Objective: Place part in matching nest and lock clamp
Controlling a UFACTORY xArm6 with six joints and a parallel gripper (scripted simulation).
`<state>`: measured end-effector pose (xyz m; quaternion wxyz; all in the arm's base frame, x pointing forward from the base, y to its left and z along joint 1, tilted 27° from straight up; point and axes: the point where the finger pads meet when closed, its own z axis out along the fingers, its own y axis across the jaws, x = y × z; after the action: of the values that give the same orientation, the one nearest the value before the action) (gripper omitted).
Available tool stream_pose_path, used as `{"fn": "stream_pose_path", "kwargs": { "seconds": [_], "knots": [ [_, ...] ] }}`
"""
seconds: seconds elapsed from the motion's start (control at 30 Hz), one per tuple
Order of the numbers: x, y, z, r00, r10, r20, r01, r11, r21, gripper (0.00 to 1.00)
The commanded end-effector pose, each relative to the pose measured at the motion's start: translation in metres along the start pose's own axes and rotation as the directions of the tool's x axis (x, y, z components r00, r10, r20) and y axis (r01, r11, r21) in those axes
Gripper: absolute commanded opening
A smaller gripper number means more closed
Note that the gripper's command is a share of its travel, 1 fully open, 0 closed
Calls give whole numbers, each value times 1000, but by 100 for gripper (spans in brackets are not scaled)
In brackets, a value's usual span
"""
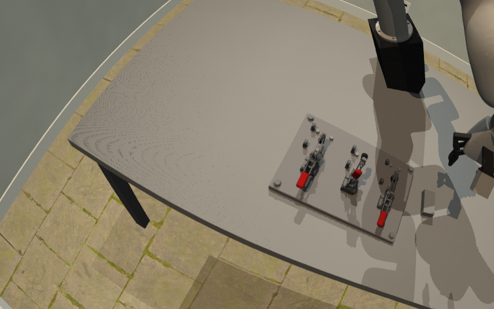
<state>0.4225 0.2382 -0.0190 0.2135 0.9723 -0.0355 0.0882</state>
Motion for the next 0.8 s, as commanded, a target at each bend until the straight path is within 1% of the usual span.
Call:
{"fn": "stream_pose_path", "kwargs": {
  "seconds": [0.0,0.33,0.53,0.6,0.77],
  "knots": [
    [1,-1,-2,1000,1,-3,-1,1000,3,100],
    [1,-1,-2,1000,-11,-3,11,1000,3,100],
    [1,-1,-2,991,-136,-3,136,991,3,100],
    [1,-1,-2,991,-136,-3,136,991,3,100],
    [1,-1,-2,980,-198,-4,198,980,2,100]
  ]
}}
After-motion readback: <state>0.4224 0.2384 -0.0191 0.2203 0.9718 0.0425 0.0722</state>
